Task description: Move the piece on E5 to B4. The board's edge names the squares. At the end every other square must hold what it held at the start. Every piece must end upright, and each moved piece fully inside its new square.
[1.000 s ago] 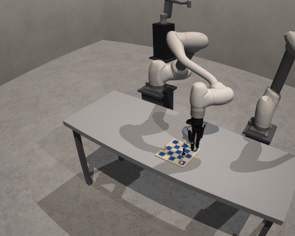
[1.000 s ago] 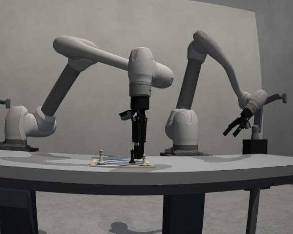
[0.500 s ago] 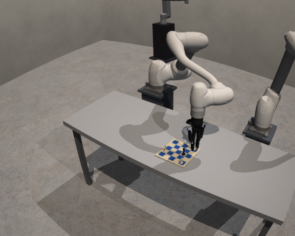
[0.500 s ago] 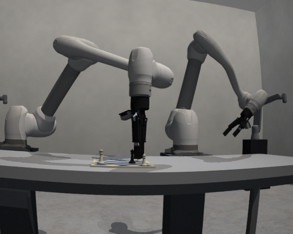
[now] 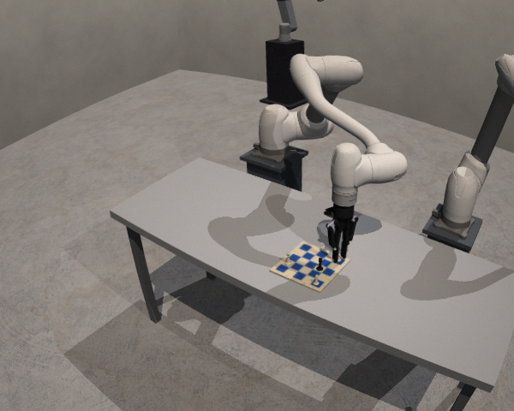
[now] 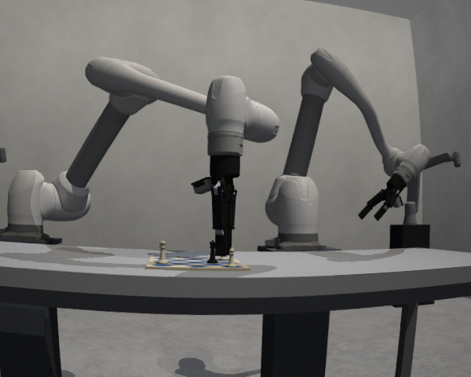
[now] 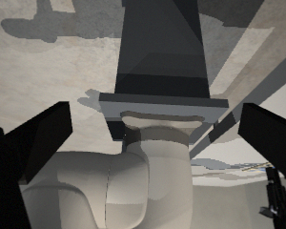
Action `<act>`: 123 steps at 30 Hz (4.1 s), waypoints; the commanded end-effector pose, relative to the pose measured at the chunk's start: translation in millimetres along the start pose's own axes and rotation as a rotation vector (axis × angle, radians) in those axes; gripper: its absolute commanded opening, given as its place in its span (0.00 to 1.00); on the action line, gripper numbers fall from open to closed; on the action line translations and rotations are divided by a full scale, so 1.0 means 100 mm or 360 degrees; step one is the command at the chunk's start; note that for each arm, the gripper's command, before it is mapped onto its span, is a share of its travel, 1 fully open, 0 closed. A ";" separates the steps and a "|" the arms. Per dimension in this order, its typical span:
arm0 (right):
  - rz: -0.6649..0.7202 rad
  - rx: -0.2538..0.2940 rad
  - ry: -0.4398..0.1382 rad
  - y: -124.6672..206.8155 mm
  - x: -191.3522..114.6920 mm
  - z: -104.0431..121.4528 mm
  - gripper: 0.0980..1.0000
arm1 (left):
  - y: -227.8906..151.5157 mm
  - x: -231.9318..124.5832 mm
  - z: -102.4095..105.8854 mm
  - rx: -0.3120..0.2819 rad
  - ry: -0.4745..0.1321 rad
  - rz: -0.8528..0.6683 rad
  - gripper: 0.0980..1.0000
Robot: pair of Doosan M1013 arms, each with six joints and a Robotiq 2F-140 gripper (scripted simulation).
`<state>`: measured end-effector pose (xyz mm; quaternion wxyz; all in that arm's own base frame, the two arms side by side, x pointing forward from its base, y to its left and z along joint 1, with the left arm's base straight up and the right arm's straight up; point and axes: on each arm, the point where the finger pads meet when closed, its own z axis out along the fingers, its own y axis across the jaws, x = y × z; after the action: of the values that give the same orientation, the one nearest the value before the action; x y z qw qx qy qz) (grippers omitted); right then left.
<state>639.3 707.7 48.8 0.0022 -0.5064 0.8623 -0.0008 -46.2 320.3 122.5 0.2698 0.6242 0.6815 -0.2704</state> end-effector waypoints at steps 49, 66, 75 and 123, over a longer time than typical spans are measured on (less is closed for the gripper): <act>0.0007 -0.0010 -0.0003 0.04 -0.01 -0.38 0.00 | 0.00 0.00 -0.01 0.0001 0.0002 0.0000 1.00; 0.0007 -0.0011 -0.0001 0.04 0.00 -1.01 0.00 | 0.00 0.00 -0.01 0.0001 0.0002 0.0000 1.00; 0.0007 -0.0010 -0.0003 0.04 -0.01 -1.01 0.00 | 0.00 0.00 -0.01 0.0001 0.0002 0.0000 1.00; 0.0534 -0.0008 -0.0003 -0.86 0.83 -0.98 0.00 | 0.00 0.00 -0.01 0.0001 0.0002 0.0000 1.00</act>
<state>673.6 600.2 147.1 0.0000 -0.3674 0.9300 -0.0011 -46.2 320.3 122.5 0.2698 0.6242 0.6815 -0.2704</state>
